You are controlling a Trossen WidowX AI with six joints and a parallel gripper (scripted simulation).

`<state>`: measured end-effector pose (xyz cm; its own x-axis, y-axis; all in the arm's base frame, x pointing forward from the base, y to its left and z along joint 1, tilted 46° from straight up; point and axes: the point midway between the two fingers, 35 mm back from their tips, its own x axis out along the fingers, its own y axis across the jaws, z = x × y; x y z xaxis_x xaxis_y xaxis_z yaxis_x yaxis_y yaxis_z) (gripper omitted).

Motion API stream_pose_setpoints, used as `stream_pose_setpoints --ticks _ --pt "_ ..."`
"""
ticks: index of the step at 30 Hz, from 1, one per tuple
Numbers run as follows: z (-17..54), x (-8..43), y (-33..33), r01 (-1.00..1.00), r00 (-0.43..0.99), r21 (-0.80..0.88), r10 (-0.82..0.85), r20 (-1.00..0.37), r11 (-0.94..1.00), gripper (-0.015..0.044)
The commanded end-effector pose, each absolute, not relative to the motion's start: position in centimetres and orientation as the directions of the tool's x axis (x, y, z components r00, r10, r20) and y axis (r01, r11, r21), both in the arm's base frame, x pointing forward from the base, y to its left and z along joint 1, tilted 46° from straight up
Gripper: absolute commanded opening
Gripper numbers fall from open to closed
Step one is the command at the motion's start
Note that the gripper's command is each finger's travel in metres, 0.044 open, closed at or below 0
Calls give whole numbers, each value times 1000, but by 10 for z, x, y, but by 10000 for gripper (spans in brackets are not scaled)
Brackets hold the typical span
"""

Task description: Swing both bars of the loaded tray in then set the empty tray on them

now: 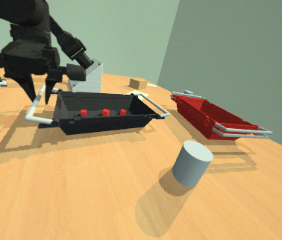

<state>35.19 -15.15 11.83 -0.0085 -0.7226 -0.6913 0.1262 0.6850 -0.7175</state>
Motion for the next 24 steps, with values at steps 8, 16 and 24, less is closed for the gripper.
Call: stream_pose_setpoints --ticks 8,16,24 --pt "112 356 -119 126 -3 -709 -715 -699 694 87" --pt "92 359 -105 126 -3 -709 -714 -700 694 87" --pt "68 361 -104 126 -2 -709 -714 -700 694 87"
